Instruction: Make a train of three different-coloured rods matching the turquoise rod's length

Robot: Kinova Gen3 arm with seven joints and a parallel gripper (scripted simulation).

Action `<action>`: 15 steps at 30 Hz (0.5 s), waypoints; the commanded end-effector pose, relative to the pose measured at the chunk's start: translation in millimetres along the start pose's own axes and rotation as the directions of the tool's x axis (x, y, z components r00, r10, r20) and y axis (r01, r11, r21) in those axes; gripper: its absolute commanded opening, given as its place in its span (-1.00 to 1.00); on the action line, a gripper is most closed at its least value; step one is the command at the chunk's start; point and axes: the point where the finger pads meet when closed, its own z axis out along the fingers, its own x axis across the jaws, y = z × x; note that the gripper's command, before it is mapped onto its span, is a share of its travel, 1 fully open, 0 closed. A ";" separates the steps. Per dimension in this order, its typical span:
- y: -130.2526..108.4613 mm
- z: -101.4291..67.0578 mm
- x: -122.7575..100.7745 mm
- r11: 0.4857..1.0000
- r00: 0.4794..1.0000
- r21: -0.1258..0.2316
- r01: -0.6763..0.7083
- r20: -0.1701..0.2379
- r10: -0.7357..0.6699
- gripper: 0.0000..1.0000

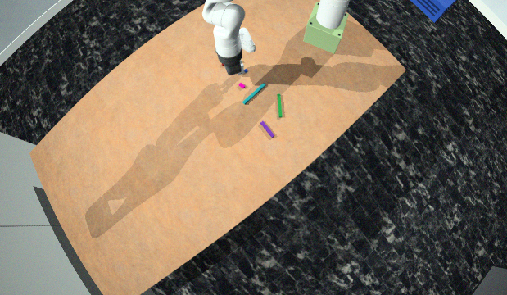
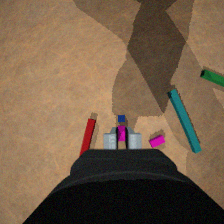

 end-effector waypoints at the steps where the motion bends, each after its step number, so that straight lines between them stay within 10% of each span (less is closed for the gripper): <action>1: -1.4 0.6 0.3 1.000 1.000 0.000 -0.012 -0.002 0.012 -0.52; 15: -3.0 0.6 0.2 1.000 1.000 -0.001 -0.016 -0.002 0.016 -0.52</action>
